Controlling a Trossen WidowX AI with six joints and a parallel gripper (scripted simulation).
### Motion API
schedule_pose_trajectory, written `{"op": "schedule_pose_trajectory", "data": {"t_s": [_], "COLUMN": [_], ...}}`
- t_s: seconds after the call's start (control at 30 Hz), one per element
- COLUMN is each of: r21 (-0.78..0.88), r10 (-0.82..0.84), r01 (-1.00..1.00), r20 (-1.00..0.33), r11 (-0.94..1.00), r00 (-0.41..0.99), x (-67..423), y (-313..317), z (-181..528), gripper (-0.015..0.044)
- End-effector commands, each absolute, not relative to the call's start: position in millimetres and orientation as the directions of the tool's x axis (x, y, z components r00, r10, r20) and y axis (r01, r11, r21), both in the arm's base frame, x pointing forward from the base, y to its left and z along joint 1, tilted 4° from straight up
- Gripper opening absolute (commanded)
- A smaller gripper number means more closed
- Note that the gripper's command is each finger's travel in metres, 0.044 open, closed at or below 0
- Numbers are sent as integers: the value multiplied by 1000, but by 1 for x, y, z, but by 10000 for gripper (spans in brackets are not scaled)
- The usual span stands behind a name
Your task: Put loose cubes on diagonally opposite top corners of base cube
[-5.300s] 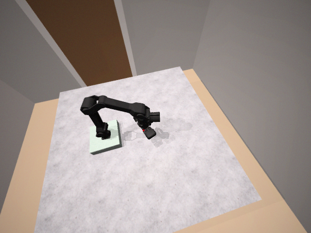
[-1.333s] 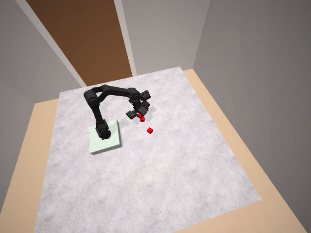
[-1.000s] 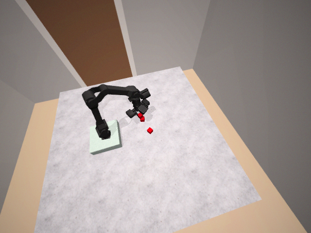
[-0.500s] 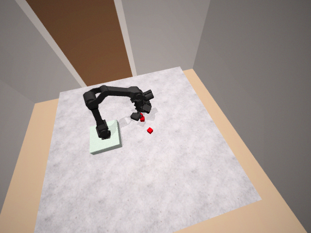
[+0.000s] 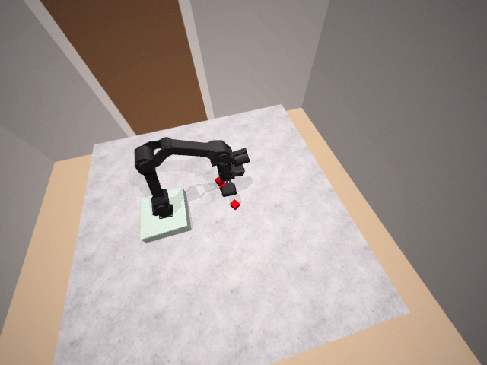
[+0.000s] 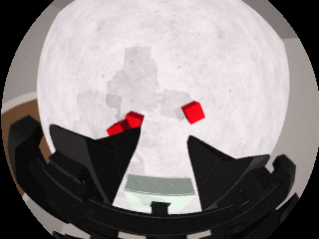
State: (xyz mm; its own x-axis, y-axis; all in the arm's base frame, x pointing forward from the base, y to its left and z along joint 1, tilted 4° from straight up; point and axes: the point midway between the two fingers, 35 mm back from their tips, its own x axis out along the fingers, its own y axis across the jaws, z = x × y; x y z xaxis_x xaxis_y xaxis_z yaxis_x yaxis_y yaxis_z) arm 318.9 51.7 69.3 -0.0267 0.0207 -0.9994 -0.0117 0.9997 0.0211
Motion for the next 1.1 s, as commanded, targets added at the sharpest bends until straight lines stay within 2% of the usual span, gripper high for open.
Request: {"op": "schedule_pose_trajectory", "data": {"t_s": [0.0,0.43,0.6,0.8,1.07], "r21": [19,29,29,29,29], "r10": [15,13,13,13,13], "r01": [-142,-627,-632,-632,-632], "r20": [-999,-999,-999,-999,-999], "r11": [990,779,774,774,774], "r00": [-31,-30,-30,-31,-31], "x": [324,335,335,334,333], "y": [39,-8,-9,-8,-8], "z": [71,84,83,29,11], "gripper": [265,265,265,265,265]}}
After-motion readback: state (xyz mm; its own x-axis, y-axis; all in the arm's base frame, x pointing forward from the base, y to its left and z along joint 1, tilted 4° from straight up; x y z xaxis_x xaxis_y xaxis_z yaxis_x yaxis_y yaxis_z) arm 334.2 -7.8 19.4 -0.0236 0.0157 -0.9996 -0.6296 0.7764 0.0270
